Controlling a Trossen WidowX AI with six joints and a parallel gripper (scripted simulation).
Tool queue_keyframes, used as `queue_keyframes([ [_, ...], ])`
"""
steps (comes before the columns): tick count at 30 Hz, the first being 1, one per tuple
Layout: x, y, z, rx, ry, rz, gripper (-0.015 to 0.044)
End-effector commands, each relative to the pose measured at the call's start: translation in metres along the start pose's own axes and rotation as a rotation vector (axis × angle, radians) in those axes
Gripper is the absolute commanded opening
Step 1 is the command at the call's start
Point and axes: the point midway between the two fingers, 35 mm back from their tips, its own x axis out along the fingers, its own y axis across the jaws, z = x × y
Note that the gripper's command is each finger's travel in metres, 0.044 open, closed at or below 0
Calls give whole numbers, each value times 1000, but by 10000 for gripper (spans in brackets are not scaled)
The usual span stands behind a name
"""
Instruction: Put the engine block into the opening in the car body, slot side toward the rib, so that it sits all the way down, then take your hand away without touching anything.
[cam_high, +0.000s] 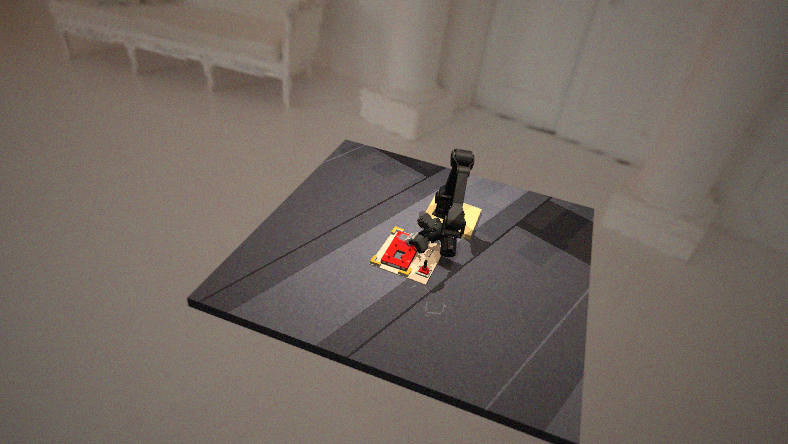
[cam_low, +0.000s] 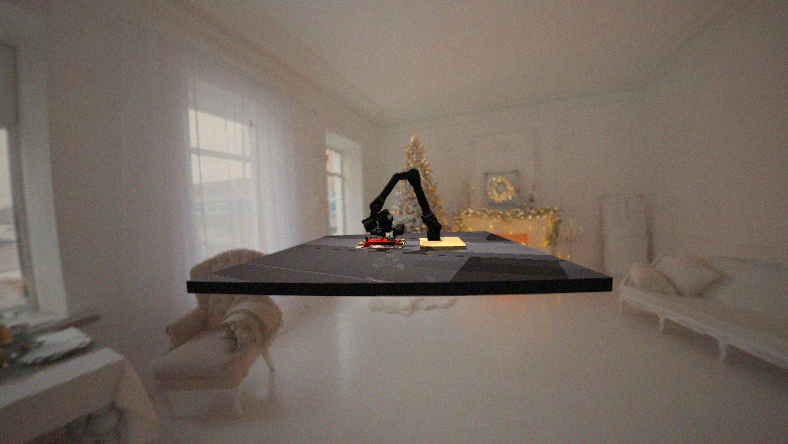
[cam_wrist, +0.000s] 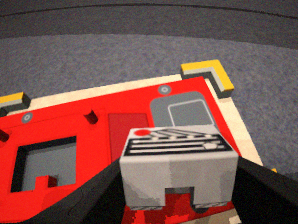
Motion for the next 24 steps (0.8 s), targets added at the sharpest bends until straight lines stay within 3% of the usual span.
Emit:
queue_keyframes([
  [1, 0, 0, 0, 1, 2, -1, 184],
  [11, 0, 0, 0, 1, 2, -1, 440],
  [17, -2, 0, 0, 3, 1, -2, 440],
  [24, -30, 0, 3, 5, 4, -4, 440],
])
